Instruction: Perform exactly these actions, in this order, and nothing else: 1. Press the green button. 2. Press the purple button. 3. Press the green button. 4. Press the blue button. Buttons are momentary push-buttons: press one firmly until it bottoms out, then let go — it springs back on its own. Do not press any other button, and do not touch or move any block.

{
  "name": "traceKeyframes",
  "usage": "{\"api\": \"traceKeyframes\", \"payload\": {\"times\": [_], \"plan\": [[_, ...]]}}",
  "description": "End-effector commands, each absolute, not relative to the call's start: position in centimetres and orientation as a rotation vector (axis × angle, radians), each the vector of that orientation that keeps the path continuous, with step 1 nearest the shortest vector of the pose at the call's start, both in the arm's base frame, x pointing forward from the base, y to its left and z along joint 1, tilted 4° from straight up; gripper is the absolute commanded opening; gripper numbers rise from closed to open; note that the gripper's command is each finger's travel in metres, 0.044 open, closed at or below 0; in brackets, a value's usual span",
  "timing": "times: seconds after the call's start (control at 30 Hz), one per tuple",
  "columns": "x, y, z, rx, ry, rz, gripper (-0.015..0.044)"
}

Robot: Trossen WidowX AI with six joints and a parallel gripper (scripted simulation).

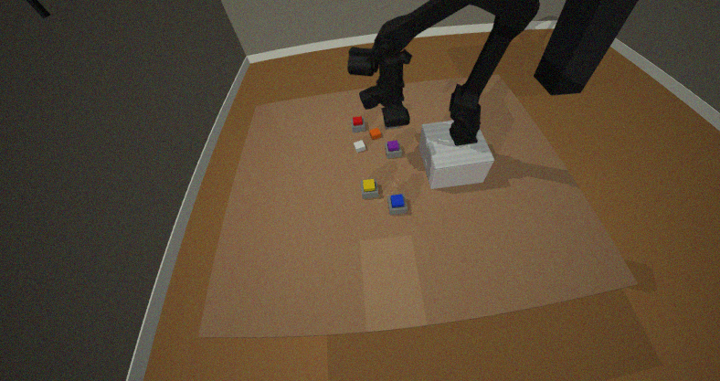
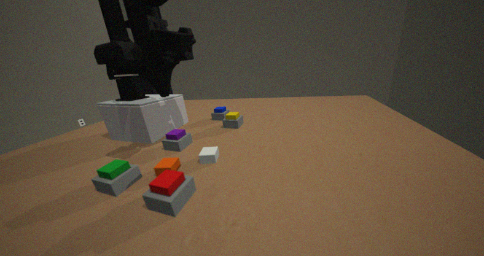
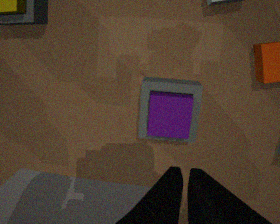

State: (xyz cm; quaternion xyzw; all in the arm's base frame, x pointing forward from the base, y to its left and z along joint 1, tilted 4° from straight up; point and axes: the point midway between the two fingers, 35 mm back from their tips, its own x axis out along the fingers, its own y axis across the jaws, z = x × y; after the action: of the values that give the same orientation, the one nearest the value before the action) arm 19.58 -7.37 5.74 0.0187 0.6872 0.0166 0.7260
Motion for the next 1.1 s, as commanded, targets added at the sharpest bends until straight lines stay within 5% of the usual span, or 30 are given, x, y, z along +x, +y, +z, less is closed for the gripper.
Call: {"api": "traceKeyframes", "payload": {"times": [0.0,1.07], "plan": [[19.7,-6.9,3.5,0.045,1.515,0.034,0.0020],[19.9,-6.5,-3.6,0.045,1.515,0.034,0.0020]]}}
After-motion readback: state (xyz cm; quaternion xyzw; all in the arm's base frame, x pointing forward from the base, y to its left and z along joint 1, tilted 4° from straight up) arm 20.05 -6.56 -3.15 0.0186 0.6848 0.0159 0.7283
